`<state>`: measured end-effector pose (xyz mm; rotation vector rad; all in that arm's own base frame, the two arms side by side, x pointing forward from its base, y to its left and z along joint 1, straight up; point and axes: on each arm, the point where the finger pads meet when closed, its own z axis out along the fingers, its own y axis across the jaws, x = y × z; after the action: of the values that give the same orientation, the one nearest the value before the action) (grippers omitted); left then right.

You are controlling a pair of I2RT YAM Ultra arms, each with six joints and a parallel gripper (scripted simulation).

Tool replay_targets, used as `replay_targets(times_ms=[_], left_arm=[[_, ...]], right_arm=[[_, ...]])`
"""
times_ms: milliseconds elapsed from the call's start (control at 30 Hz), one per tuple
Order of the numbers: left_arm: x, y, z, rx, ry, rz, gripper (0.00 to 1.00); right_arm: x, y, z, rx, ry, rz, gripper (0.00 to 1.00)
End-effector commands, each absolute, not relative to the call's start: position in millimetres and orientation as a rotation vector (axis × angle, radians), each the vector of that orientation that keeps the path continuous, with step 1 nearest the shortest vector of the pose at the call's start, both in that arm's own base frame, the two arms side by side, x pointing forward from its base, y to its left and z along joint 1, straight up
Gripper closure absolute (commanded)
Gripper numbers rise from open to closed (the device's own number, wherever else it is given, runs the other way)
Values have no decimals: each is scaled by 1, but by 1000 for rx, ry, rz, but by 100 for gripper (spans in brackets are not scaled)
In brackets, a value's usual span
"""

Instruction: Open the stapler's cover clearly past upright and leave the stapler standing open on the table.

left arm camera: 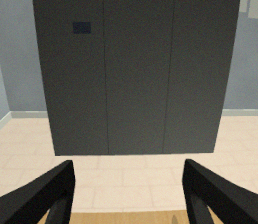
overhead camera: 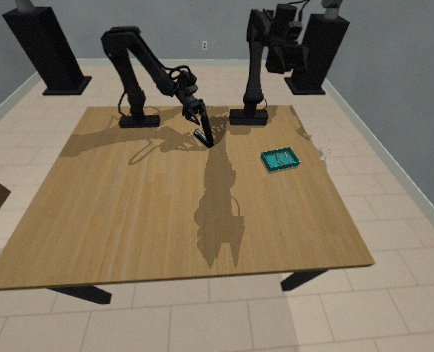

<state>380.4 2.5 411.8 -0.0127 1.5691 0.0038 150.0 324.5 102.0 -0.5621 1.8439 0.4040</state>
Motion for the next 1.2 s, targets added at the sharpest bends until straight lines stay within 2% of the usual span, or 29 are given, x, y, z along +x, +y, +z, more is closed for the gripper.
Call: replay_targets(times_ms=[0, 67, 100, 233, 267, 333, 367, 800, 833, 867, 900, 1167], left_arm=[[381, 3, 411, -3, 1560, 3, 43], [381, 3, 411, -3, 1560, 3, 43], [381, 3, 411, -3, 1560, 3, 43], [381, 3, 411, -3, 1560, 3, 43], [381, 3, 411, -3, 1560, 3, 43], [381, 3, 411, -3, 1560, 3, 43], [381, 3, 411, -3, 1560, 3, 43], [381, 3, 411, -3, 1560, 3, 43], [381, 3, 411, -3, 1560, 3, 43], [381, 3, 411, -3, 1560, 3, 43], [381, 3, 411, -3, 1560, 3, 43], [381, 3, 411, -3, 1560, 3, 43]], right_arm=[[154, 329, 106, -548, 1837, 406, 50], [154, 328, 105, -550, 1840, 402, 50], [154, 328, 105, -550, 1840, 402, 58], [154, 328, 105, -549, 1840, 403, 58], [154, 328, 105, -549, 1840, 403, 63], [154, 328, 105, -549, 1840, 403, 63], [154, 328, 105, -549, 1840, 403, 67], [152, 327, 104, -549, 1843, 394, 80], [152, 327, 104, -549, 1843, 394, 91], [152, 327, 104, -549, 1843, 394, 80], [153, 327, 107, -541, 1847, 406, 78], [160, 333, 114, -571, 1942, 401, 78]])
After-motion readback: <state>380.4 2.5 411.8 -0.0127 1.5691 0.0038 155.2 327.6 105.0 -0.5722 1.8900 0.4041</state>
